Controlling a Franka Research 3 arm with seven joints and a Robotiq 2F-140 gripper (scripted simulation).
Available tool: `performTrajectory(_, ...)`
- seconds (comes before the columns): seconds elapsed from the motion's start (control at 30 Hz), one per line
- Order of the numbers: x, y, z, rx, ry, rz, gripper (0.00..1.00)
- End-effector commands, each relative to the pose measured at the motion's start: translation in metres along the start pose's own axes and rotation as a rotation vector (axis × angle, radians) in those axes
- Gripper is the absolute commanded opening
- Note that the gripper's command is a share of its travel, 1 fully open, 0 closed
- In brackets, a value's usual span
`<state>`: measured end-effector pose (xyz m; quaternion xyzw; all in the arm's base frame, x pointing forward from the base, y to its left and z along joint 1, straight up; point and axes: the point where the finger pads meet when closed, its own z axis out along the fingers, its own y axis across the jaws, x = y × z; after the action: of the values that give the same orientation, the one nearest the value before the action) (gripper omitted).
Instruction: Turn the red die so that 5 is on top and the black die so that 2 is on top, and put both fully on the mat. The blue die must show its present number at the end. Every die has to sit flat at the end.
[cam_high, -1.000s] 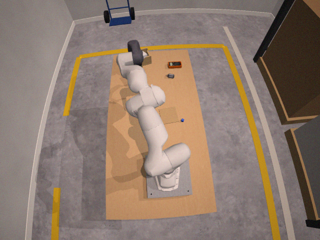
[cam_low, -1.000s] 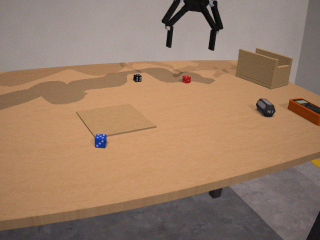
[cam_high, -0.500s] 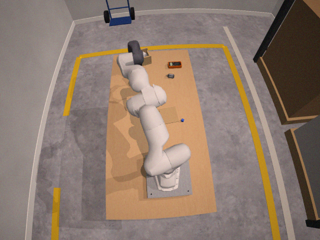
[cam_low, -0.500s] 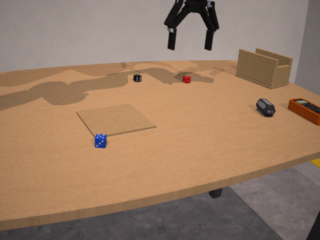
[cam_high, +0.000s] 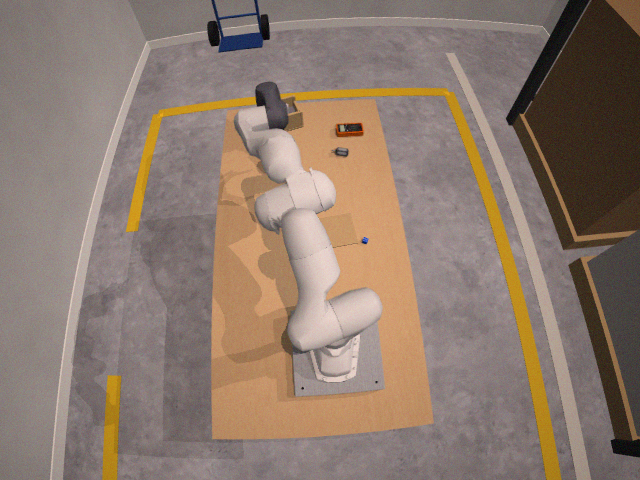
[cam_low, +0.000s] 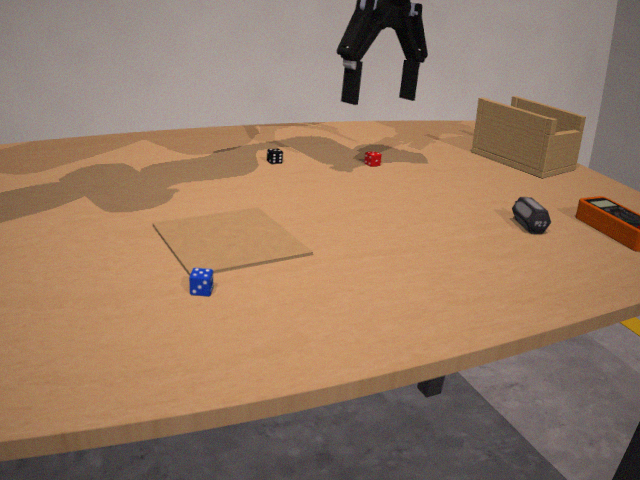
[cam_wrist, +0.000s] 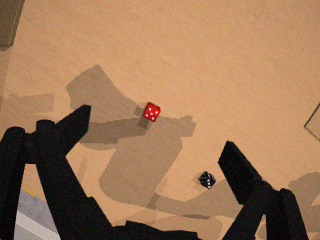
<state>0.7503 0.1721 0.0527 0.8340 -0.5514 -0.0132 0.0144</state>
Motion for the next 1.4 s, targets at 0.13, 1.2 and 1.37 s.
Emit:
performTrajectory(0.13,0.0028,-0.0007,0.0006,0.01,0.004,-0.242,1.0)
performTrajectory(1.2,-0.0001,-0.0015,0.0048,0.015,0.01,-0.781,1.0)
performTrajectory(1.37,-0.0005,-0.0017,0.0051,0.016,0.011,-0.833,1.0)
